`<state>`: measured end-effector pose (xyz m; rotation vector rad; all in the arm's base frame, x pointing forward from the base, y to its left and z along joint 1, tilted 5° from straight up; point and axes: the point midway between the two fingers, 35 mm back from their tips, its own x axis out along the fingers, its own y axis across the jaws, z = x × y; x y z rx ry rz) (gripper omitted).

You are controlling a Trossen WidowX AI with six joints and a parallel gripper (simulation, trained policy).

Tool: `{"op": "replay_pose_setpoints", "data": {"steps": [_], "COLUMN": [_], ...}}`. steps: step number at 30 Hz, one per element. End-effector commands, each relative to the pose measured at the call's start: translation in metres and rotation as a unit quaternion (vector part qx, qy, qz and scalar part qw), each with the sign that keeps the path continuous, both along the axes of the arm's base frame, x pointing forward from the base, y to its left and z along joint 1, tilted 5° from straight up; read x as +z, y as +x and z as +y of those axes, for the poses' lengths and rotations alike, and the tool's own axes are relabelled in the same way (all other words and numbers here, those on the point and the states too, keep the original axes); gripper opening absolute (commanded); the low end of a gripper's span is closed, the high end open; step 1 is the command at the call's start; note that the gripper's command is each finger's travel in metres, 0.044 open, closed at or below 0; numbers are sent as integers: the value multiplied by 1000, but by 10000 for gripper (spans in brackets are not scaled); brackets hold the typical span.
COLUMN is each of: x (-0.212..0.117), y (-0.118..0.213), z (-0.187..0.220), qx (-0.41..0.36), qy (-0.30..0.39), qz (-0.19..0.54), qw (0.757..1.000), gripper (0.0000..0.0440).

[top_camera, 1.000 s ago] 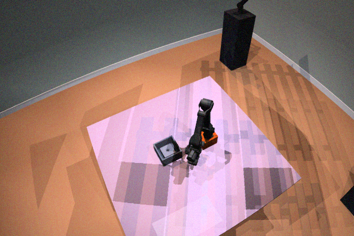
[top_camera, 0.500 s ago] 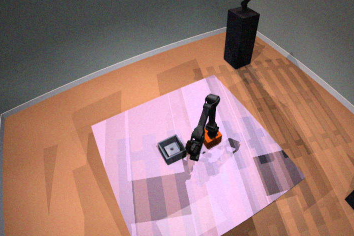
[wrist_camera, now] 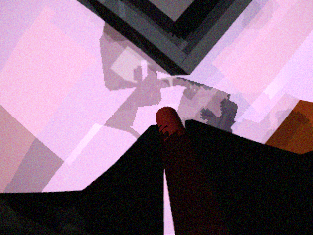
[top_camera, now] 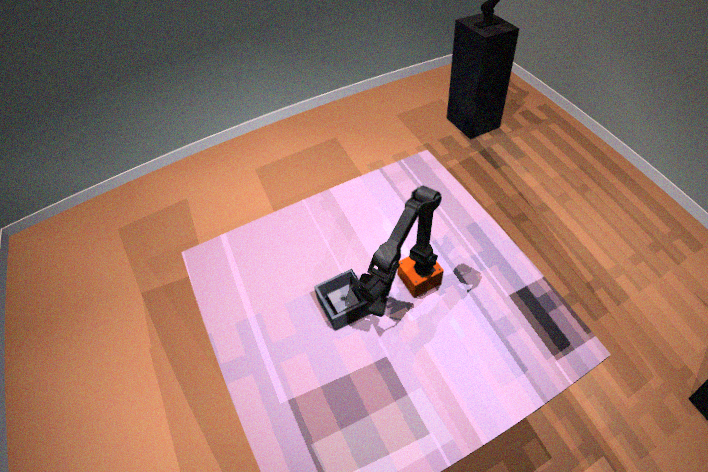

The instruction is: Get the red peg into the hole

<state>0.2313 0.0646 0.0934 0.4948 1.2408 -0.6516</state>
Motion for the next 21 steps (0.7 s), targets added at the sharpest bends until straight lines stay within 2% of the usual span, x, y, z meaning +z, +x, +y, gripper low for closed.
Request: {"op": "replay_pose_setpoints", "data": {"steps": [1, 21], "x": [7, 9], "y": [11, 54], "z": [-11, -69], "qx": [-4, -71], "qy": [-4, 9], "qz": [-5, -25], "qw": [1000, 997], "gripper": [0, 0]}}
